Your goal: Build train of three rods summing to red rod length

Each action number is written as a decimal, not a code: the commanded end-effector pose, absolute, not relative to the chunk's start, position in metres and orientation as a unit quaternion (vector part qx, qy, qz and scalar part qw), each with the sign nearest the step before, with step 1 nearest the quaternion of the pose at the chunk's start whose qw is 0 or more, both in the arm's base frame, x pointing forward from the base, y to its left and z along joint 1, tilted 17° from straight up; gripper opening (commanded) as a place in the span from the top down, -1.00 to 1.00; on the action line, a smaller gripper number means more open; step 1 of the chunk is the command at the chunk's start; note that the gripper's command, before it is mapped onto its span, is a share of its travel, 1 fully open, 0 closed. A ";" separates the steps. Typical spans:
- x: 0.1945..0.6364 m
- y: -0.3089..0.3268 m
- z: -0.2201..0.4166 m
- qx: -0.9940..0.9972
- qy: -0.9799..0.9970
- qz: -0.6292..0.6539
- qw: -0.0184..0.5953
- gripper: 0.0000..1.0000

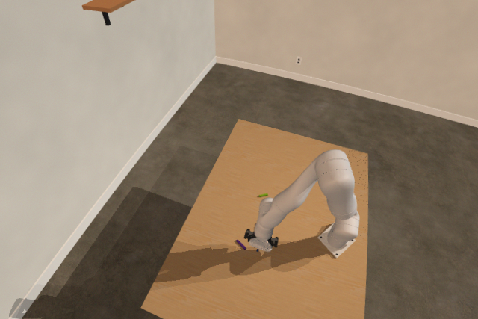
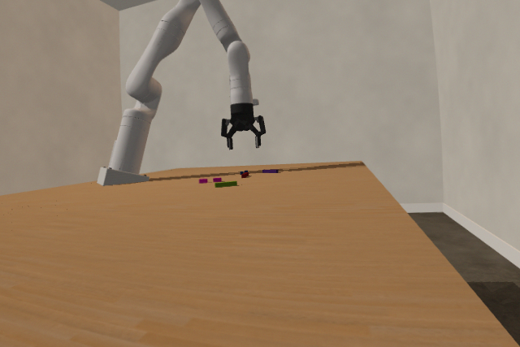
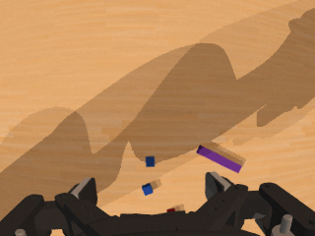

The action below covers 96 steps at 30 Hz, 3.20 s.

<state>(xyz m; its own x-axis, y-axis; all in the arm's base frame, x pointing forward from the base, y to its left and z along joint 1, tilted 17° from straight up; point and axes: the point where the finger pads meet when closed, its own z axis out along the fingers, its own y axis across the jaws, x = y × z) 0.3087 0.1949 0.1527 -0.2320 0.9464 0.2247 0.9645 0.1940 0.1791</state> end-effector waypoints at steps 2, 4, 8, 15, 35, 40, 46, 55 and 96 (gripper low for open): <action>0.308 0.196 0.153 -0.620 -0.771 -0.142 0.032 -1.00; 0.308 0.196 0.153 -0.621 -0.770 -0.142 0.032 -1.00; 0.308 0.196 0.153 -0.622 -0.769 -0.142 0.032 -1.00; 0.308 0.196 0.153 -0.622 -0.769 -0.142 0.032 0.52; 0.308 0.196 0.153 -0.622 -0.769 -0.142 0.032 0.52; 0.308 0.196 0.153 -0.622 -0.769 -0.142 0.032 0.52; 0.308 0.196 0.153 -0.622 -0.769 -0.142 0.032 0.52; 0.308 0.196 0.153 -0.622 -0.769 -0.142 0.032 0.52; 0.315 0.209 0.110 -0.622 -0.769 -0.142 0.032 0.52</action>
